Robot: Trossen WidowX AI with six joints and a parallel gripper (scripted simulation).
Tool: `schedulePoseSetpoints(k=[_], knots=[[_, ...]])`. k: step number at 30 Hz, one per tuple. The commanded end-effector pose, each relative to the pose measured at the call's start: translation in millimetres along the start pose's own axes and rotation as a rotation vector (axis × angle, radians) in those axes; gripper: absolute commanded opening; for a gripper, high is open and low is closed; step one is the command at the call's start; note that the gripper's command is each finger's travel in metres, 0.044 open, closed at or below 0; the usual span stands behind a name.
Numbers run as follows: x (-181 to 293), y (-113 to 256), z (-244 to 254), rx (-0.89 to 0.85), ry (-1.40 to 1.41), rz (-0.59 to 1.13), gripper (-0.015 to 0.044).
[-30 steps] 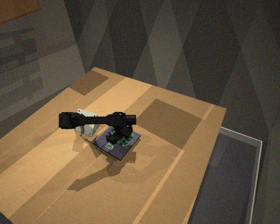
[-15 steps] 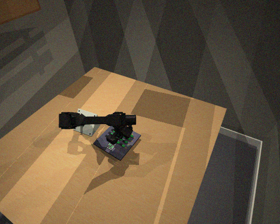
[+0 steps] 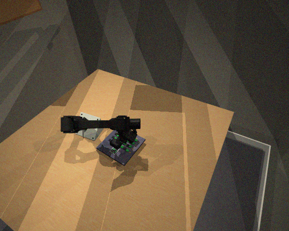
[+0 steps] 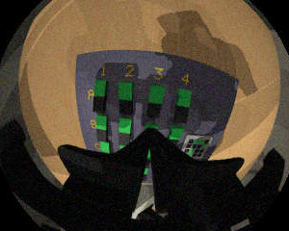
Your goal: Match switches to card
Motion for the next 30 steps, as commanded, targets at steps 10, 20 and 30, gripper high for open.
schedulePoseSetpoints(k=[10, 20, 30], knots=[[0.3, -2.7, 0.3, 0.004, 0.006, 0.001, 0.0], [0.3, -4.1, 0.2, 0.004, 0.006, 0.001, 0.0], [0.2, -5.4, 0.2, 0.005, 0.006, 0.001, 0.0]])
Point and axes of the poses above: the point midway between the two fingers, 35 mm back from their tips, its own y axis back along the fingers, its own z axis across the jaws, x = y × z, the point moved 6 cm from there along y, back along the fingers, and after that the axes turned 9 degrees about y, right-handed, at the moved point
